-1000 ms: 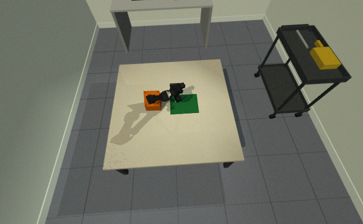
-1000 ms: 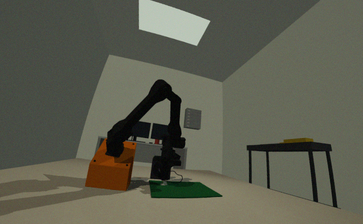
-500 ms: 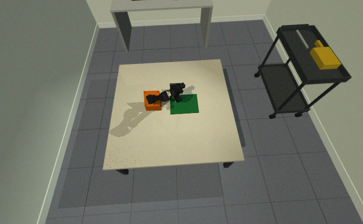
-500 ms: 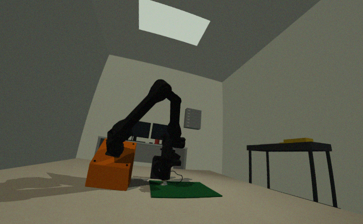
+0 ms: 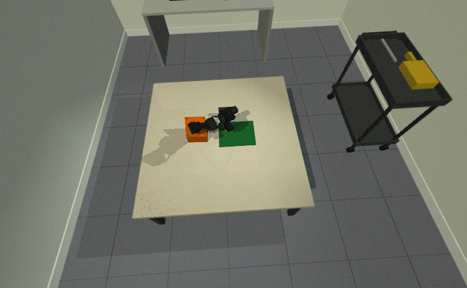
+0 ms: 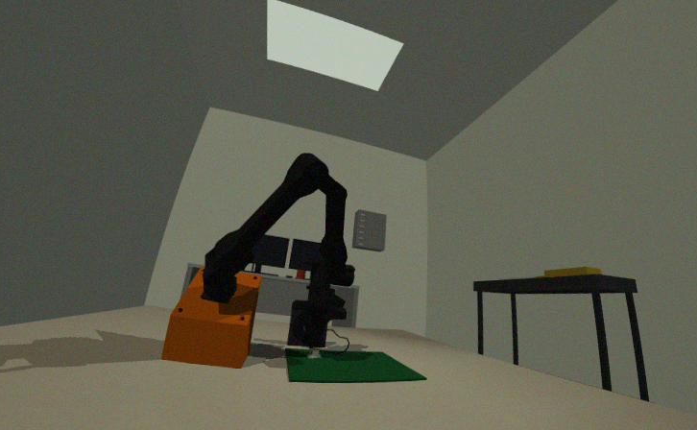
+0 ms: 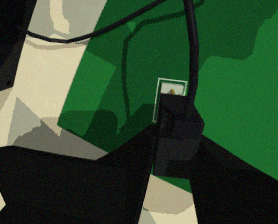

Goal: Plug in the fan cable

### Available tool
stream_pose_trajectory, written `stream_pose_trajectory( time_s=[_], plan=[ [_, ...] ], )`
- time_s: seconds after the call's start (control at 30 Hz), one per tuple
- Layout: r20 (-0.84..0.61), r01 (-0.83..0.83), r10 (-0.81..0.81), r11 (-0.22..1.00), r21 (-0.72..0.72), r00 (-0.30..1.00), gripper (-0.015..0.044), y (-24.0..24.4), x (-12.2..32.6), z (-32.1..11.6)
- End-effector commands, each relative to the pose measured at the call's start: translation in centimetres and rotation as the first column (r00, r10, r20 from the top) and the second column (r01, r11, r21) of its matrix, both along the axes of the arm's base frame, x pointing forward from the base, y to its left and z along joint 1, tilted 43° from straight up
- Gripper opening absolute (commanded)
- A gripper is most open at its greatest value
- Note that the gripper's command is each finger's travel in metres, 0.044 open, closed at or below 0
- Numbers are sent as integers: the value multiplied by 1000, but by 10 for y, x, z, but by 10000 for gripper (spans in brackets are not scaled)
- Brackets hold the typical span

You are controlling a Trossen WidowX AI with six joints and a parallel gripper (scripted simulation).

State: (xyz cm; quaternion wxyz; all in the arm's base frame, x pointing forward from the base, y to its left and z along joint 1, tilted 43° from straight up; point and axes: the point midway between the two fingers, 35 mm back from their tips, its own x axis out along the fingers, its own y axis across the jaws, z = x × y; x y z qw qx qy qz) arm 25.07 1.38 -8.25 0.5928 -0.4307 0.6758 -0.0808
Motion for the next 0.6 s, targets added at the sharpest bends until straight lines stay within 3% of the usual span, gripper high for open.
stream_pose_trajectory(
  time_s=[0.0,0.57],
  plan=[
    [6,3,-3,1000,0,1000,0,1,1,1],
    [18,16,-16,1000,1,1000,0,2,4,0]
  ],
)
